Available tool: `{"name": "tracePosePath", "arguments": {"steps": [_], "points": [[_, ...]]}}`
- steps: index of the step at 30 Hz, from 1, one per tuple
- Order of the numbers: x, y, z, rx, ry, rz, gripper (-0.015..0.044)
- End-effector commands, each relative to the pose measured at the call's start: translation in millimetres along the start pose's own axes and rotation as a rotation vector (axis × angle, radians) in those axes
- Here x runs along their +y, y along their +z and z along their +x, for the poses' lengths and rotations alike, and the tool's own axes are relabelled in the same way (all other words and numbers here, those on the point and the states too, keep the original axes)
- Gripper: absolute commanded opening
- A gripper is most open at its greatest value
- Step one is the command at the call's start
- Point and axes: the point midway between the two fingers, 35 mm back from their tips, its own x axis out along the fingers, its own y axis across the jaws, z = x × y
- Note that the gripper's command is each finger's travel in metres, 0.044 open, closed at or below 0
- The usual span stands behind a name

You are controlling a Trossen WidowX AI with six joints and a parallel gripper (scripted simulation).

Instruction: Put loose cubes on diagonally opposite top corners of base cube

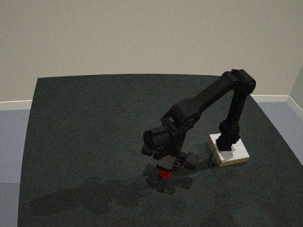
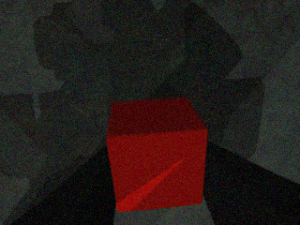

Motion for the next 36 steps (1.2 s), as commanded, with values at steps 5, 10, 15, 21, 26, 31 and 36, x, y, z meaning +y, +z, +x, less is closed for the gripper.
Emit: {"name": "tracePosePath", "arguments": {"steps": [5, 10, 15, 21, 26, 31, 36], "points": [[-0.3, -0.6, 1.7, 0.003, -0.003, 0.0, 0.0105], [-0.3, -0.6, 3.2, 0.003, -0.003, 0.0, 0.0105], [-0.3, -0.6, 3.2, 0.003, -0.003, 0.0, 0.0105], [-0.3, -0.6, 3.2, 0.003, -0.003, 0.0, 0.0105], [-0.3, -0.6, 3.2, 0.003, -0.003, 0.0, 0.0205], [-0.2, -0.5, 1.3, 0.002, -0.002, 0.0, 0.0205], [0.3, -0.3, -9.8, 0.001, 0.001, 0.0, 0.0205]]}}
